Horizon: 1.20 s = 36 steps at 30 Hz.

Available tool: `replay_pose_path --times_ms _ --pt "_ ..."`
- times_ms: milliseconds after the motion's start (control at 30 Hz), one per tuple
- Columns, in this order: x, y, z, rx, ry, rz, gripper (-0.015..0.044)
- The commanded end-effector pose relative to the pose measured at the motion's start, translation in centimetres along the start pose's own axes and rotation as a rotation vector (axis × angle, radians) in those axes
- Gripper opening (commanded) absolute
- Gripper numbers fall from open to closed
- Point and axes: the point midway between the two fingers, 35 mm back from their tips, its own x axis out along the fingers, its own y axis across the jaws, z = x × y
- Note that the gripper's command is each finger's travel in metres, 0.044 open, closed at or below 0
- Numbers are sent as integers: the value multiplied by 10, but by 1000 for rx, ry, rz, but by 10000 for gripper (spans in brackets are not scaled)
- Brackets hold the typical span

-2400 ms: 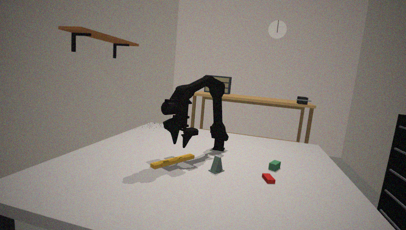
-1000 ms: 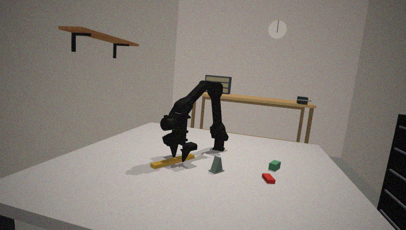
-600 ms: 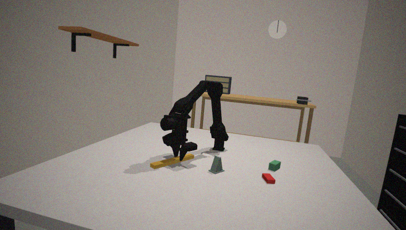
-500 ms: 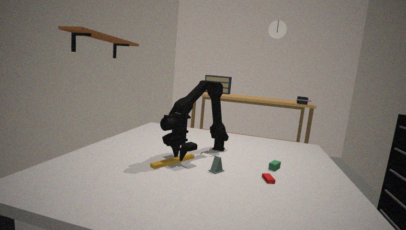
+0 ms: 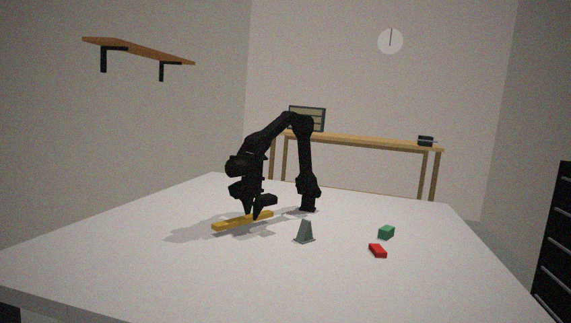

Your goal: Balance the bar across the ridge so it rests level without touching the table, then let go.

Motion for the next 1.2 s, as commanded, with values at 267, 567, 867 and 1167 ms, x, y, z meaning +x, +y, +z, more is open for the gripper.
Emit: replay_pose_path --times_ms 267,567,867,1167 --pt "-35 0 5 -1 -17 4 0" --pt "-58 0 4 -2 -17 5 0" --pt "-81 0 1 -3 -17 6 0" --pt "-98 1 -3 -3 -17 7 0"
